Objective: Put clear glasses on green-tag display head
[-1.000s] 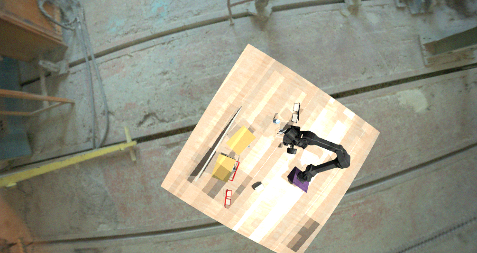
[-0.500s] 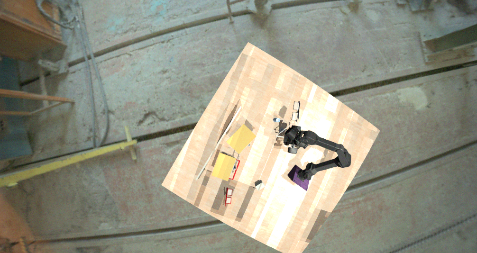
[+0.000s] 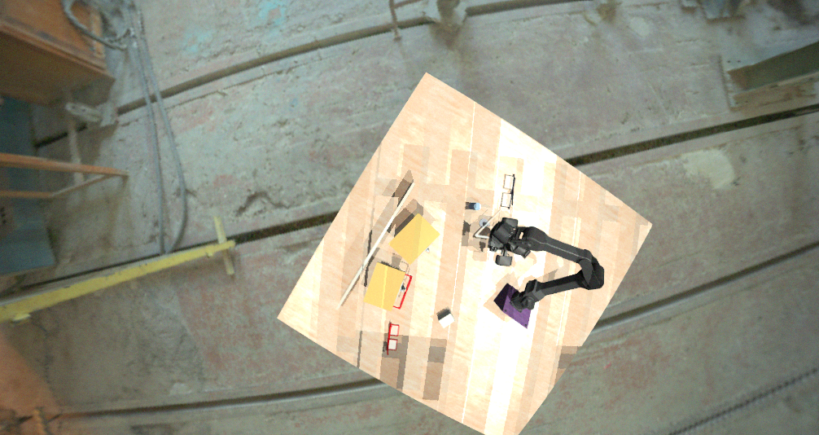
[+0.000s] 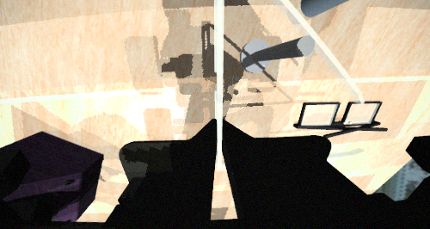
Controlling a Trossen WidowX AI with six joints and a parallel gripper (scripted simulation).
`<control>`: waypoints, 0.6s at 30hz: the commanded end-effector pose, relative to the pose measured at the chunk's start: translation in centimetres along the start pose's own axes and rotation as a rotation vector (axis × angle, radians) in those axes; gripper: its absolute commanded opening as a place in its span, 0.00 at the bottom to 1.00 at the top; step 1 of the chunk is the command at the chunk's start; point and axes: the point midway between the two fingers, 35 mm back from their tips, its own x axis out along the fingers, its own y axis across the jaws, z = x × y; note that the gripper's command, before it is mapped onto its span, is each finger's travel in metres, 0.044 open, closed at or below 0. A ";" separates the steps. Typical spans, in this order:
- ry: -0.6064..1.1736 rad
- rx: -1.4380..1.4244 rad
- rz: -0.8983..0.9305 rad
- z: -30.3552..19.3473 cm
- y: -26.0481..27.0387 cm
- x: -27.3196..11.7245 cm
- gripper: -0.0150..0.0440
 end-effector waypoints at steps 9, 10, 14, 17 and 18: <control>0.006 -0.001 0.000 -0.8 0.6 0.0 0.25; 0.006 -0.001 0.000 -0.8 0.7 0.0 0.25; 0.006 -0.001 0.000 -1.0 0.8 0.0 0.25; 0.006 -0.001 0.000 -1.2 0.9 0.0 0.25; 0.006 -0.001 0.000 -1.2 0.9 0.0 0.25</control>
